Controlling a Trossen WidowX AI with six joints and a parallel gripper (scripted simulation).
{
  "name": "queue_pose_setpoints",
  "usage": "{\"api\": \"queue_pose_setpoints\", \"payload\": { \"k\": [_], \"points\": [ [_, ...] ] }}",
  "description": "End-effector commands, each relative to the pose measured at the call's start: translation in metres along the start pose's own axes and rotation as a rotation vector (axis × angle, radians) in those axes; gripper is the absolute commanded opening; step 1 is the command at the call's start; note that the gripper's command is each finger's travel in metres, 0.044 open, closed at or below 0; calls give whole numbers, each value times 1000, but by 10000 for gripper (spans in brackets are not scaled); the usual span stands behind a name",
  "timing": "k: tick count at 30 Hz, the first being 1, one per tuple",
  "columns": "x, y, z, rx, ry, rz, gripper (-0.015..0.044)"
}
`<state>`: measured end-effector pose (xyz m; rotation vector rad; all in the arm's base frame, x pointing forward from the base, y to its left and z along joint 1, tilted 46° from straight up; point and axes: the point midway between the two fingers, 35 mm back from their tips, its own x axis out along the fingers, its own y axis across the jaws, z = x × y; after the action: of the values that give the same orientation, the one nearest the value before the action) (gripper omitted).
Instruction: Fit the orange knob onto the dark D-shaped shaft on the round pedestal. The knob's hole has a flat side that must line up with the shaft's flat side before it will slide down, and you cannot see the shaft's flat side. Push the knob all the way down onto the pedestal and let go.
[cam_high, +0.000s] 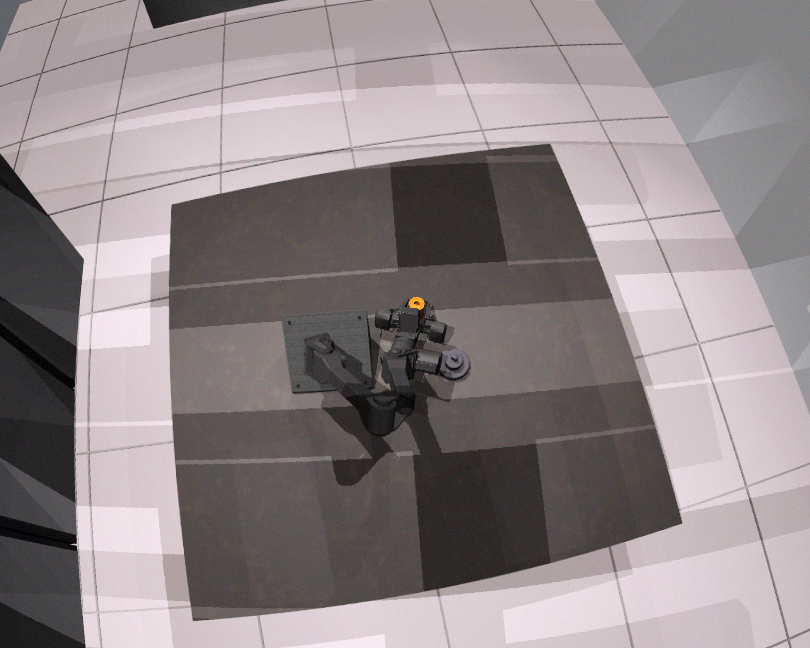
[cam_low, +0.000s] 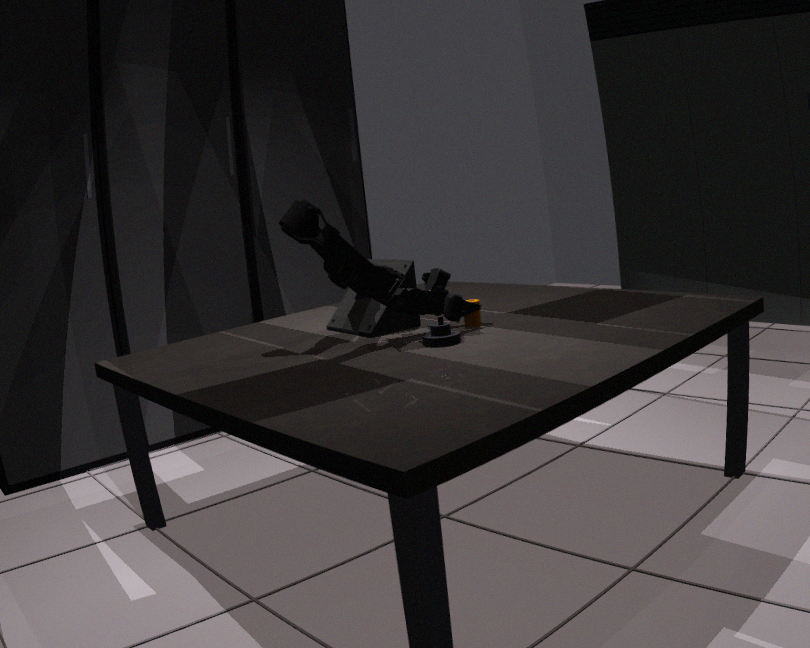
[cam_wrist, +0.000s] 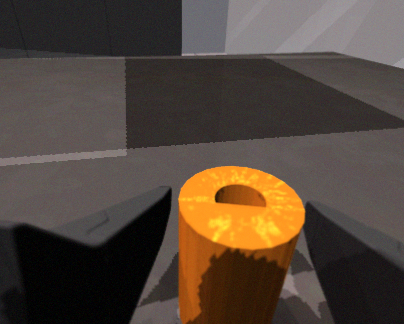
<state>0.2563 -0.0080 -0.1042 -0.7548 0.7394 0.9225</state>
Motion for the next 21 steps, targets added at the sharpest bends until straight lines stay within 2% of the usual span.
{"api": "queue_pose_setpoints", "payload": {
  "k": [1,2,9,15,21],
  "points": [
    [0,0,0,0,-2,-1,260],
    [0,0,0,0,-2,-1,260],
    [0,0,0,0,-2,-1,440],
    [-1,-2,7,0,-1,0,440],
    [-15,-2,72,-1,-2,-1,440]
  ]
}}
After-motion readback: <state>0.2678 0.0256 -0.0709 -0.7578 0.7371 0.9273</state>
